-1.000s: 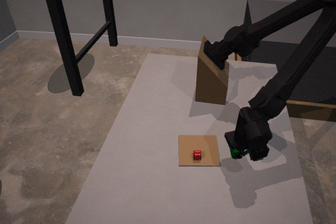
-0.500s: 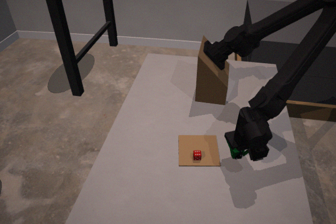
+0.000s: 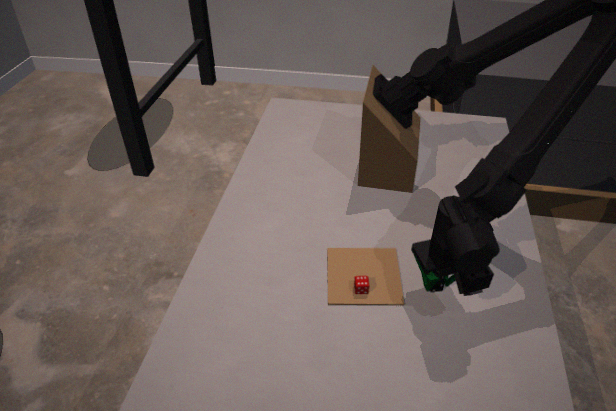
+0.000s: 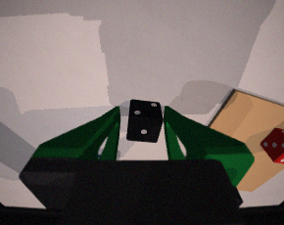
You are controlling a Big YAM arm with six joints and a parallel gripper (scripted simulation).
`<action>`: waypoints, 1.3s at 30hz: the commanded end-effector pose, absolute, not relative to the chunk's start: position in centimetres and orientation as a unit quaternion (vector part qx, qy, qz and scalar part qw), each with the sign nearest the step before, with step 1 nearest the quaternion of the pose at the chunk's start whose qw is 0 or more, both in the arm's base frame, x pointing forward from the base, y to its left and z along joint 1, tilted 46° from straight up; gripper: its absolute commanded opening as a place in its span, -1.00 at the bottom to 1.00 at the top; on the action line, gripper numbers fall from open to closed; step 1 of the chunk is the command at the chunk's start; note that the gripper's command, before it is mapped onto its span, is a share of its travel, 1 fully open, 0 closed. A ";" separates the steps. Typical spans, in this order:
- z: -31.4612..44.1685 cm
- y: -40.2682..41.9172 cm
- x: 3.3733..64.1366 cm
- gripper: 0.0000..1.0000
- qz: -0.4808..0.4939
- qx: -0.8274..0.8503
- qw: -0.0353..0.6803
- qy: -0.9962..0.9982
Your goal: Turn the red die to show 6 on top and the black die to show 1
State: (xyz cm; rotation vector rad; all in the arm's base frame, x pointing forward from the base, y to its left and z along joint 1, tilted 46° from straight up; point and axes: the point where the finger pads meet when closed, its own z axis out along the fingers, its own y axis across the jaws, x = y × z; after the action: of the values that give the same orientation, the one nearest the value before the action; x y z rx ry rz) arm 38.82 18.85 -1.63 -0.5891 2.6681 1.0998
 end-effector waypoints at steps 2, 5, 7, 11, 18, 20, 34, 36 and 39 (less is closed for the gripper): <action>-0.6 18.4 39.9 -0.21 0.370 -0.193 0.116 0.901; -0.6 18.4 39.9 -0.59 0.370 -0.193 0.116 0.901; -0.6 18.4 39.9 -0.59 0.370 -0.193 0.116 0.901; -0.6 18.4 39.9 -0.59 0.370 -0.193 0.116 0.901; -0.6 18.4 39.9 -0.59 0.370 -0.193 0.116 0.901; -0.6 18.4 39.9 -0.59 0.370 -0.193 0.116 0.901; -0.6 18.4 39.9 -0.59 0.370 -0.193 0.116 0.901; -0.6 18.4 39.9 -0.59 0.370 -0.193 0.116 0.901; -0.4 18.1 40.0 -0.59 0.369 -0.191 0.117 0.902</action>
State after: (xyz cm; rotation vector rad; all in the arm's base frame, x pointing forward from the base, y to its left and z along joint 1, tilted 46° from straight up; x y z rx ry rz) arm 38.82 18.85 -1.62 -0.5890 2.6681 1.0995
